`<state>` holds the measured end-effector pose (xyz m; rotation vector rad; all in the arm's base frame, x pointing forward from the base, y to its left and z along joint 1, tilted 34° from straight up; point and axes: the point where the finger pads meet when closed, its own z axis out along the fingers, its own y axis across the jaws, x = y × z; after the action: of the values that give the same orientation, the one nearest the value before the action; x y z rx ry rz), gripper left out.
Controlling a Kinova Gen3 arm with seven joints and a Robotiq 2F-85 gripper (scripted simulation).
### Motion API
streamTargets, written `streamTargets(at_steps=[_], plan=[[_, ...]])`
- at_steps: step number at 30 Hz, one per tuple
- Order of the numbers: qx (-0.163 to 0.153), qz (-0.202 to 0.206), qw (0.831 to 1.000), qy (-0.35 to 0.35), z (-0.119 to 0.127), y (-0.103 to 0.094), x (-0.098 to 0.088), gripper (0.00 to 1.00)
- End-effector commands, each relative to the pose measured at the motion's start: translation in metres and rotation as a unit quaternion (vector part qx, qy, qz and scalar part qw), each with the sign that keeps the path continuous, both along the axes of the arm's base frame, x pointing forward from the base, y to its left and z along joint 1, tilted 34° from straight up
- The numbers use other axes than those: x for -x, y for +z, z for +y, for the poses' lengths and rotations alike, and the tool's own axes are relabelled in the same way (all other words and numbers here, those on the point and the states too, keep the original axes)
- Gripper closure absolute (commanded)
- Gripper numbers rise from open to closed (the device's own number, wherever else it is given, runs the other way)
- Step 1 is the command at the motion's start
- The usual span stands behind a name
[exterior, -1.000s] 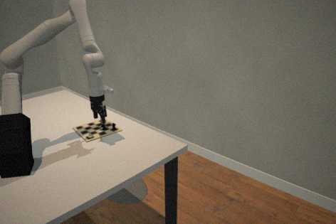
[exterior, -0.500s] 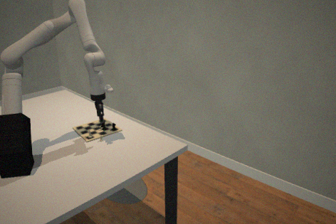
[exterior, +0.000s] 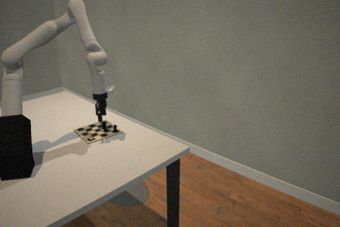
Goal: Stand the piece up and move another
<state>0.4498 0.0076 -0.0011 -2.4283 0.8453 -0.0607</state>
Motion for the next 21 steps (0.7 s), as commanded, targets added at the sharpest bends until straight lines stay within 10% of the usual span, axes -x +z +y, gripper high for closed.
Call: streamTargets(at_steps=[1, 21], plan=[[-0.004, 0.009, 1.000, -0.015, 0.010, 0.007, -0.005, 0.00], [-0.053, 0.112, 0.973, -0.193, 0.044, 0.033, -0.022, 0.00]])
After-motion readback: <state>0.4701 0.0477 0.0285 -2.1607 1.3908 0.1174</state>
